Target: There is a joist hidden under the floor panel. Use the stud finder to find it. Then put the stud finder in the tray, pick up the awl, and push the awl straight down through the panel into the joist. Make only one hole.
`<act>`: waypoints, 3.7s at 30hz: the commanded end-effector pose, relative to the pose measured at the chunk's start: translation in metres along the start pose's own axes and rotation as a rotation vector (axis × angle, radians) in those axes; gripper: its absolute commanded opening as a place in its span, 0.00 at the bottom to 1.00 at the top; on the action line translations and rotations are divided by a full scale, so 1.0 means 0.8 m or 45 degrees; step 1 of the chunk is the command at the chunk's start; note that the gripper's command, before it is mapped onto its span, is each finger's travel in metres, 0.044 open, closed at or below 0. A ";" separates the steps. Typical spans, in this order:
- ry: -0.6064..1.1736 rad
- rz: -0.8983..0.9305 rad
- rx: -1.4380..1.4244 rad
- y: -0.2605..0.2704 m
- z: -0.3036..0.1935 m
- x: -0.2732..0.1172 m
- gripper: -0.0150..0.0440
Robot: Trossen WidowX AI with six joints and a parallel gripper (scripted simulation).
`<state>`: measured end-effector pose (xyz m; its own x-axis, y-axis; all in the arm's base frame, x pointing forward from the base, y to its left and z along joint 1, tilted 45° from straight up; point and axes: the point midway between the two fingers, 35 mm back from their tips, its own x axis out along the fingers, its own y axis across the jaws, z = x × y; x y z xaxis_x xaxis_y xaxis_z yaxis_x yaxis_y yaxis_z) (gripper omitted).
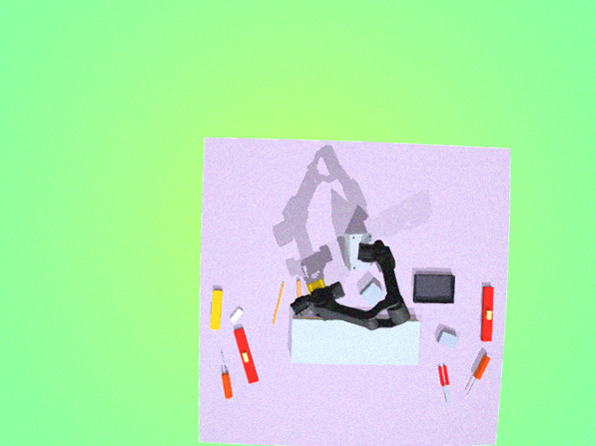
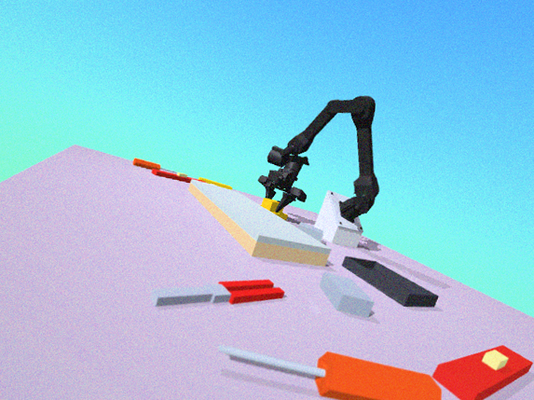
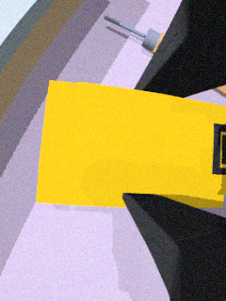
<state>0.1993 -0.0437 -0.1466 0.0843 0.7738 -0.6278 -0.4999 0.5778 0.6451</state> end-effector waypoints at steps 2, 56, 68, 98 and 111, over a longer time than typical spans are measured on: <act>-0.006 0.000 0.006 0.000 0.001 0.000 0.61; 0.012 -0.101 0.294 -0.096 0.132 -0.119 0.25; -0.005 -0.133 0.433 -0.130 0.190 -0.105 0.25; -0.015 -0.141 0.484 -0.142 0.202 -0.056 0.25; -0.015 -0.139 0.483 -0.140 0.195 -0.030 0.25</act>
<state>0.3877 -0.0884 -0.1336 0.1201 0.7030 -0.7010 -0.1381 0.7111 0.6894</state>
